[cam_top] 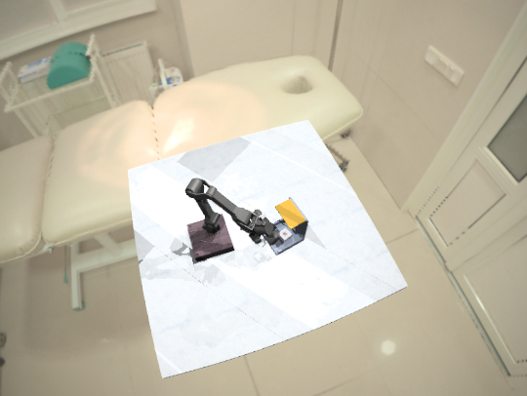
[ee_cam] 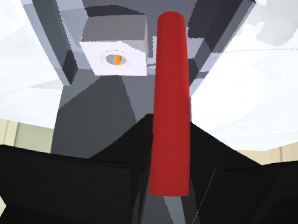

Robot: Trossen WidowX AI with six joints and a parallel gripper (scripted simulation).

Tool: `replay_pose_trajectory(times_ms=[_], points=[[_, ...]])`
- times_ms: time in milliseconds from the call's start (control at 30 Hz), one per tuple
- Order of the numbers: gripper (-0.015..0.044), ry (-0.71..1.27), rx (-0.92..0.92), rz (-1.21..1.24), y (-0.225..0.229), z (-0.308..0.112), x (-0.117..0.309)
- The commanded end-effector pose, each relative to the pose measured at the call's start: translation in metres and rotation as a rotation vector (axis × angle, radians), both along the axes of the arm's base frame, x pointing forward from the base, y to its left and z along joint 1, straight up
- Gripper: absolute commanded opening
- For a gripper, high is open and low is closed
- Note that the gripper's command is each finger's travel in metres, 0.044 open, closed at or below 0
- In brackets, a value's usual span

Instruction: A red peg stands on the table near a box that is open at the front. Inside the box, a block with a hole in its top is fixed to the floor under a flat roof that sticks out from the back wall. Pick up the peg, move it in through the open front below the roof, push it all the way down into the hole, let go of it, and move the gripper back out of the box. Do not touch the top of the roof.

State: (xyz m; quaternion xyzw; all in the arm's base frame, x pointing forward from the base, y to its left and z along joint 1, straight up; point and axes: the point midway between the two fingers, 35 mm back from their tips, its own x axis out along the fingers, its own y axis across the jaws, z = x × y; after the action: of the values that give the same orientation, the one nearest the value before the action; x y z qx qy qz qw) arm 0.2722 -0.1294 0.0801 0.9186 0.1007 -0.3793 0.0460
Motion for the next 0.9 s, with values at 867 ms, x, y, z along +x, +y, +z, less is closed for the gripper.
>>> replay_pose_trajectory(times_ms=[867], points=[[0.0, -0.01, -0.001, -0.015, -0.027, -0.008, 0.042]])
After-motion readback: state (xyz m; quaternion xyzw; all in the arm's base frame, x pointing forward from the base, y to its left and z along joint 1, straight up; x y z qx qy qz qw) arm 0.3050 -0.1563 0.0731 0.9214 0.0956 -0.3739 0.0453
